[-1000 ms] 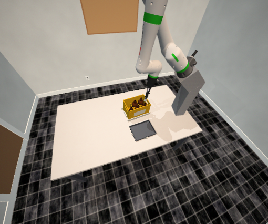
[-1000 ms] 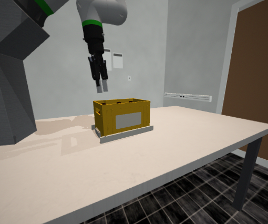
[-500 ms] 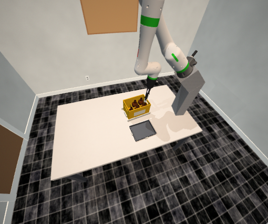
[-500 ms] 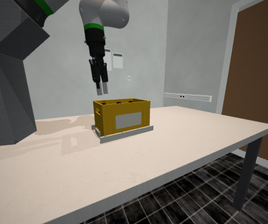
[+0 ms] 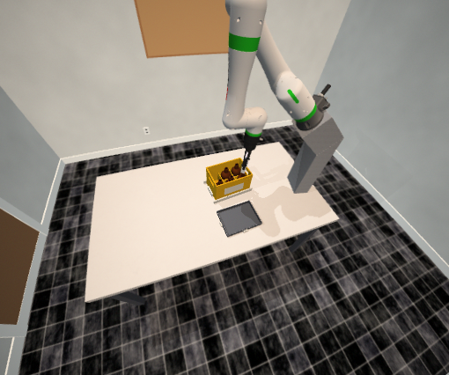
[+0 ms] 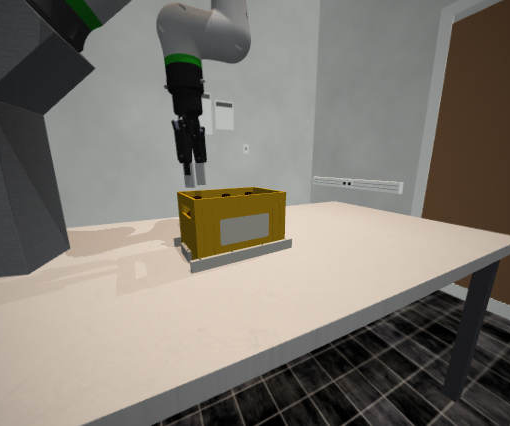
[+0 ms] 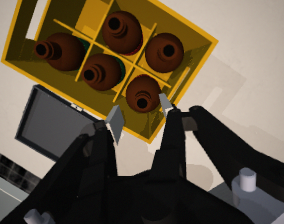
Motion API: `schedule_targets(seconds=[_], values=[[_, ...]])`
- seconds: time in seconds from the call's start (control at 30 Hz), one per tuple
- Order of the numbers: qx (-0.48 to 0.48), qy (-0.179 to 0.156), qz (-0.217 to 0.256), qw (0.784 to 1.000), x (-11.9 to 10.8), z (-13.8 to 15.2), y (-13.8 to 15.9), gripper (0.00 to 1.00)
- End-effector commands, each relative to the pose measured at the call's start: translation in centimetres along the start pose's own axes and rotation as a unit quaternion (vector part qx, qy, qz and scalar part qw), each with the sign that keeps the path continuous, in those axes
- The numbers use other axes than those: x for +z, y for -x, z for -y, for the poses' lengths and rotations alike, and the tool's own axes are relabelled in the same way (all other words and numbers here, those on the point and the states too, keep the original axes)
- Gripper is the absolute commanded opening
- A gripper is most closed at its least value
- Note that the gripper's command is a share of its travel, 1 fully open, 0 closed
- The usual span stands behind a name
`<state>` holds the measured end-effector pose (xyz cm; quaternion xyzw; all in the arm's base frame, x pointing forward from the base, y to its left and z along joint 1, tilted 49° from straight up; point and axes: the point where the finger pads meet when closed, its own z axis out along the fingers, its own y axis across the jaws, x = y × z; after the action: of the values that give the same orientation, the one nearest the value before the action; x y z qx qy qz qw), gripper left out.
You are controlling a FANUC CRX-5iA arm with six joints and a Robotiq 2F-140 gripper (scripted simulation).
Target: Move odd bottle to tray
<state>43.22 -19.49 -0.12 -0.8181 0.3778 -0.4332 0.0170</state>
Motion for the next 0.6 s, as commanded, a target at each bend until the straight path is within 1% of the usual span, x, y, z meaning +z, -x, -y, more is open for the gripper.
schedule_targets(seconds=[0.0, 0.27, 0.57], values=[[0.0, 0.012, 0.017, 1.0, 0.12, 0.04, -0.07, 0.44], [0.0, 0.012, 0.017, 1.0, 0.79, 0.02, -0.04, 0.44], [0.0, 0.012, 0.017, 1.0, 0.98, 0.02, -0.03, 0.44]])
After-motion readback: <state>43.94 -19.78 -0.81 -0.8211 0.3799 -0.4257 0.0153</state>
